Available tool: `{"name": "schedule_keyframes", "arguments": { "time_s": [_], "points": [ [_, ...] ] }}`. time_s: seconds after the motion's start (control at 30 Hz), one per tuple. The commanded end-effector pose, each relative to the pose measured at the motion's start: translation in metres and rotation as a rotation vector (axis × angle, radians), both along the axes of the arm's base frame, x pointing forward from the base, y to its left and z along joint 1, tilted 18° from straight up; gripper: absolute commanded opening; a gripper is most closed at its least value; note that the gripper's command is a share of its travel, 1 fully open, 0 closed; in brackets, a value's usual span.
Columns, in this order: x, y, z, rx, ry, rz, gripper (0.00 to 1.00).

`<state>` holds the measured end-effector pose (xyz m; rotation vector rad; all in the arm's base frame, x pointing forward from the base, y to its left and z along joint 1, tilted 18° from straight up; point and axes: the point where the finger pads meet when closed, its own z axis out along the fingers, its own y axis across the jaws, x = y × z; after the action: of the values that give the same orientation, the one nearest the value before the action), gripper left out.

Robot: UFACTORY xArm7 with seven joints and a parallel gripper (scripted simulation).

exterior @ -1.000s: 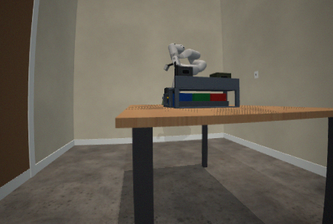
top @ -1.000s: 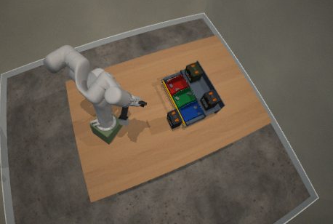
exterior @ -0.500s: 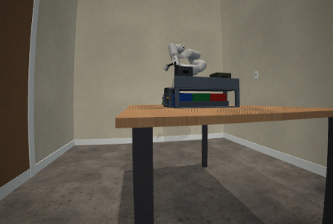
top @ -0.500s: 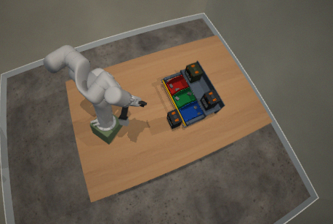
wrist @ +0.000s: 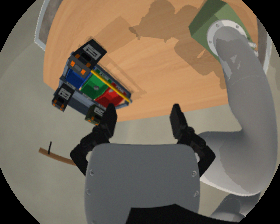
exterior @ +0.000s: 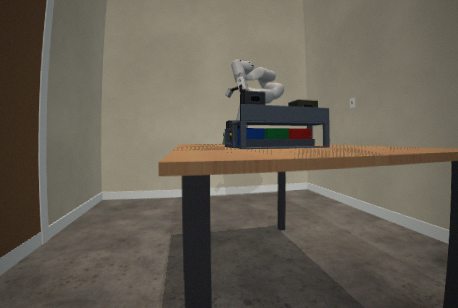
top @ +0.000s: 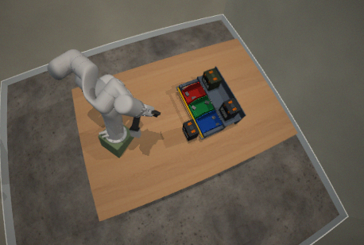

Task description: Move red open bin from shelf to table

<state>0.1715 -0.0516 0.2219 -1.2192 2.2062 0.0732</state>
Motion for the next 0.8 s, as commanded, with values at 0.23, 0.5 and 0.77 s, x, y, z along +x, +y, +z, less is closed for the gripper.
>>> {"name": "schedule_keyframes", "arguments": {
  "time_s": [0.23, 0.5, 0.77],
  "points": [
    [0.0029, -0.0034, 0.0034, 0.103, 0.046, -0.231, 1.0],
    [0.0018, -0.0023, 0.0025, 0.062, 0.027, -0.14, 1.0],
    [0.0029, -0.0035, 0.0034, 0.104, 0.047, -0.233, 1.0]
  ]
}}
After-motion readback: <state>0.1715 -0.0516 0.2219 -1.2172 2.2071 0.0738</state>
